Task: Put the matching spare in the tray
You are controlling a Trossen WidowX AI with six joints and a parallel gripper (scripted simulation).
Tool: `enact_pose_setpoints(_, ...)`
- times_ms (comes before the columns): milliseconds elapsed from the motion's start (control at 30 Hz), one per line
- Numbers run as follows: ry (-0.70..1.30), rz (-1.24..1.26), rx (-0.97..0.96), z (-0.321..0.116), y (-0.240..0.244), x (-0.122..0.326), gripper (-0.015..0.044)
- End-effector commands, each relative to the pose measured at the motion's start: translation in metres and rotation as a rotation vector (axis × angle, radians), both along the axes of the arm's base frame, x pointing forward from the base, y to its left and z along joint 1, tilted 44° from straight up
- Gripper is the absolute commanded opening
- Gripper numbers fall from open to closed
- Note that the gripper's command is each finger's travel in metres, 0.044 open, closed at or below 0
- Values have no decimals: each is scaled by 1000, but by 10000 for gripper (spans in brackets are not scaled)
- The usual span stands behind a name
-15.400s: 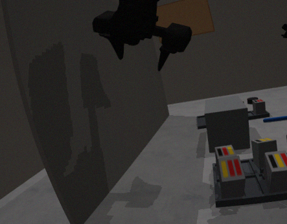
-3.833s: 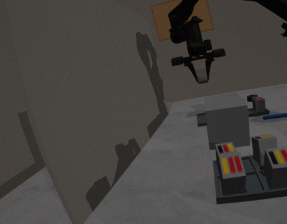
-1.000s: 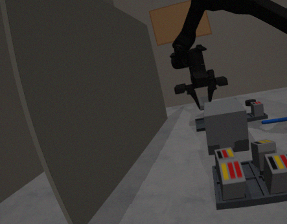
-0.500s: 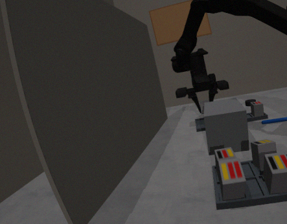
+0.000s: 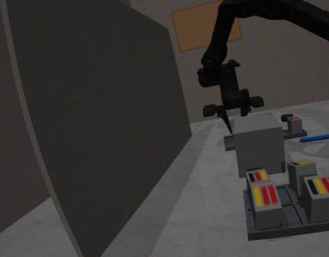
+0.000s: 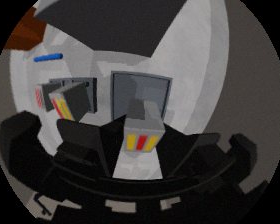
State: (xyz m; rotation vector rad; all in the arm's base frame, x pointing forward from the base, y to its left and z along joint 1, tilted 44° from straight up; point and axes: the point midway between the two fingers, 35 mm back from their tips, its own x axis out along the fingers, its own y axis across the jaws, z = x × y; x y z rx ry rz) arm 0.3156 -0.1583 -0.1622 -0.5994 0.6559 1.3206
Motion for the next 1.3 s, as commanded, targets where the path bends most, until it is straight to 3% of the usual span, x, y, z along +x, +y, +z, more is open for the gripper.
enact_pose_setpoints(0,1,-8,4,-2,2,-1,0)
enact_pose_setpoints(267,1,-7,5,-7,8,-1,0)
enact_pose_setpoints(833,0,-1,1,-5,6,-1,440)
enact_pose_setpoints(1100,3,-7,1,70,-65,-15,440)
enact_pose_setpoints(1267,3,-7,1,73,-67,-16,440)
